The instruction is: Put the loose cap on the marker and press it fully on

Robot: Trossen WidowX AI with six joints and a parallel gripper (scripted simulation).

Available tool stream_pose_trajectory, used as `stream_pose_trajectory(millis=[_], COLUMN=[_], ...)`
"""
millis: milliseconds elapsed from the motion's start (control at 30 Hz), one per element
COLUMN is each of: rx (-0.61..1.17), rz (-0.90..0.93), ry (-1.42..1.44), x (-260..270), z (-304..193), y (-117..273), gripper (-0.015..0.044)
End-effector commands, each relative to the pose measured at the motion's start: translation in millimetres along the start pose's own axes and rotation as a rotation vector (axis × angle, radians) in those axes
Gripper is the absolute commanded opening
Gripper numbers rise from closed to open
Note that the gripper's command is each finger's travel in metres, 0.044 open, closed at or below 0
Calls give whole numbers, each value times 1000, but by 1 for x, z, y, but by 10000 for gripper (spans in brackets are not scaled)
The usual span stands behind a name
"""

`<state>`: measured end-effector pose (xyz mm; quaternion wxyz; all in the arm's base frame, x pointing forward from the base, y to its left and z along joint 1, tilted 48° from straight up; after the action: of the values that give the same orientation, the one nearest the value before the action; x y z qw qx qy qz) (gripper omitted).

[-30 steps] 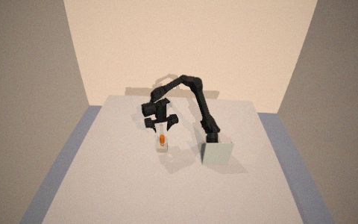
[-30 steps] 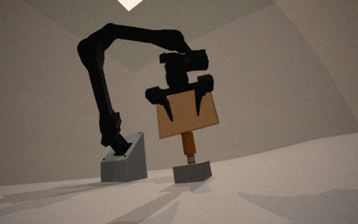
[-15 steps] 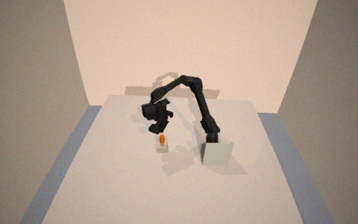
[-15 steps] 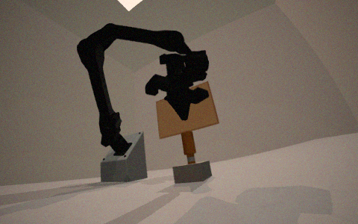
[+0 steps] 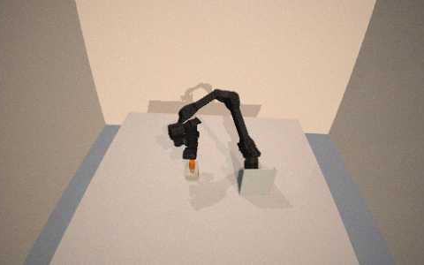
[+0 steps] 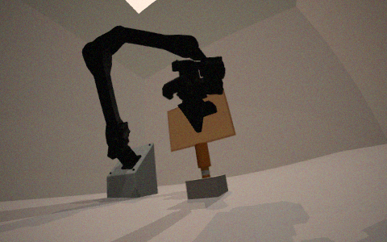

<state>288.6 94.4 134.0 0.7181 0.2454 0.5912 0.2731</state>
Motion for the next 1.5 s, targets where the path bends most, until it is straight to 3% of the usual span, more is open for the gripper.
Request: stream_pose_trajectory(millis=[0, 833, 1167, 1467], rx=[-1, -1, -11, -9], rz=[-2, -3, 7, 9], ry=[9, 9, 5, 7], x=[0, -1, 1, 2], z=[0, 0, 1, 1], y=[-3, -40, -35, 52], gripper=[0, 0, 0, 0])
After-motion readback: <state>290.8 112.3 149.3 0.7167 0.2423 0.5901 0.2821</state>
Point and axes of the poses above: the point midway between the two fingers, 35 mm back from their tips, its own y axis back along the fingers, its own x axis across the jaws, z = x × y, the point moved 7 cm from there along y, back along the fingers, and after that the axes turned 10 degrees about -y, right-handed, at the moved point
